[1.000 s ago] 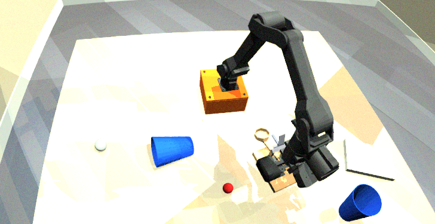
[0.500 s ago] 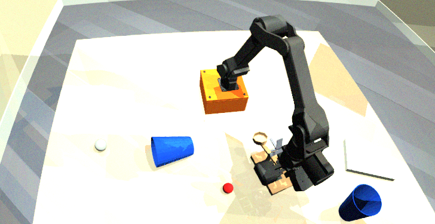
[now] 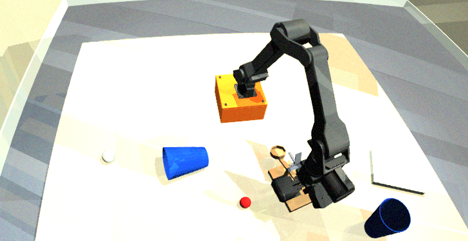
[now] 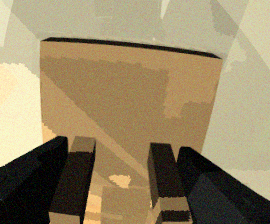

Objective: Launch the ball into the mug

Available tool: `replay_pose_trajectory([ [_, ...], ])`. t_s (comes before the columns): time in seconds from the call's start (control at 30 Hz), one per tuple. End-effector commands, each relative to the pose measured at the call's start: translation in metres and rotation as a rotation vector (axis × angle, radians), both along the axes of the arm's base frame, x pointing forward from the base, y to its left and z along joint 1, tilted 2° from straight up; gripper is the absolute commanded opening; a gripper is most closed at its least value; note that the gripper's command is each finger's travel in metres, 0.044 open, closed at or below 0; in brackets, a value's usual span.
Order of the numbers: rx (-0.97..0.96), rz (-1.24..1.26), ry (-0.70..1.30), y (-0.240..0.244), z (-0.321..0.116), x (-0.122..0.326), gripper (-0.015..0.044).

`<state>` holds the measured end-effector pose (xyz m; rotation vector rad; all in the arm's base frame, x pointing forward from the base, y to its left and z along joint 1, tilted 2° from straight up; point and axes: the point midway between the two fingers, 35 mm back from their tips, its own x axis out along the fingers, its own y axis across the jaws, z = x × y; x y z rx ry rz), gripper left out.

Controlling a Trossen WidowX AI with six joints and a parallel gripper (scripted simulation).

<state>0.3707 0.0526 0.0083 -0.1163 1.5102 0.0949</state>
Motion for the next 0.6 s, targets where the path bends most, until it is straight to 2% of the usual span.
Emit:
replay_pose_trajectory([
  [0.0,0.0,0.0,-0.001,0.0001,0.001,0.0004,0.0],
  [0.07,0.0,0.0,-0.001,0.0001,0.001,0.0004,0.0],
  [0.57,0.0,0.0,-0.002,0.0002,0.0036,0.0006,0.0394],
])
